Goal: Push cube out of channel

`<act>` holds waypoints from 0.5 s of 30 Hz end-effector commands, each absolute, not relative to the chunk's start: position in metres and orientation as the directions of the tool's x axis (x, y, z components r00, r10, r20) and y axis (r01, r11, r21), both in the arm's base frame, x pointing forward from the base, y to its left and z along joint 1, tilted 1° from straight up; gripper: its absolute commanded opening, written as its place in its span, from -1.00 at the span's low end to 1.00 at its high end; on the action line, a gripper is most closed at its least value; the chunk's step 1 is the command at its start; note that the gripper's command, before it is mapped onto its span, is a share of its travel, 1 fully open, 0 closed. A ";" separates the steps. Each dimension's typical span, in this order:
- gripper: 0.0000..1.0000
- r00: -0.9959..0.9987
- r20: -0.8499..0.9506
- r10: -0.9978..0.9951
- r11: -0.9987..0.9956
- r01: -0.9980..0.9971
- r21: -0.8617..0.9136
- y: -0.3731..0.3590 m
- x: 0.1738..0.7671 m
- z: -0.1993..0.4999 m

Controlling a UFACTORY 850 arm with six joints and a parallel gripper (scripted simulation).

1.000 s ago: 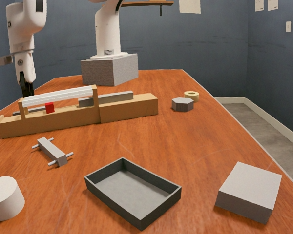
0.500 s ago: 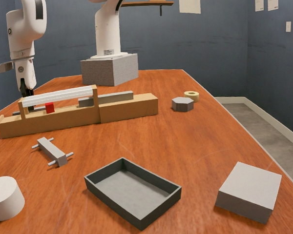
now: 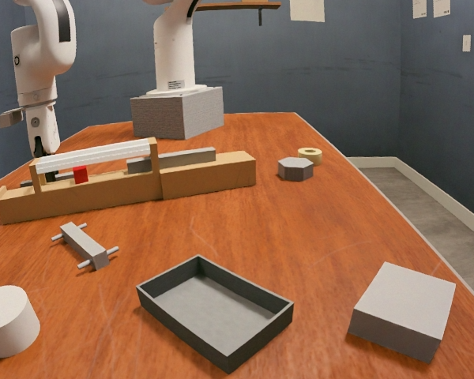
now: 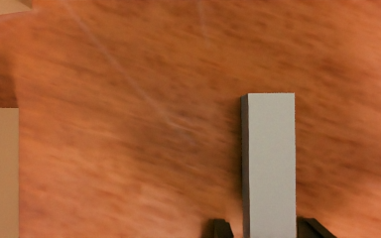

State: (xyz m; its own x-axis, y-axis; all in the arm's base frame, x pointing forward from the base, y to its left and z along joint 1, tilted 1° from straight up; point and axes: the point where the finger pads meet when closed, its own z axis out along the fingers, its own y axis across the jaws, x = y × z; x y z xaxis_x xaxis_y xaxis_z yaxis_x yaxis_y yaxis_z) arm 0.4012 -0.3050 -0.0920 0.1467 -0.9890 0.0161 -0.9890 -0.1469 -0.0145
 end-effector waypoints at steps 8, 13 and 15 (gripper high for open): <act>-1.00 0.147 0.018 -0.989 -0.147 -0.989 -0.015 -0.305 0.402 -0.092; -1.00 0.147 0.018 -0.989 -0.147 -0.989 -0.015 -0.305 0.402 -0.092; -1.00 0.147 0.018 -0.989 -0.147 -0.989 -0.015 -0.305 0.402 -0.092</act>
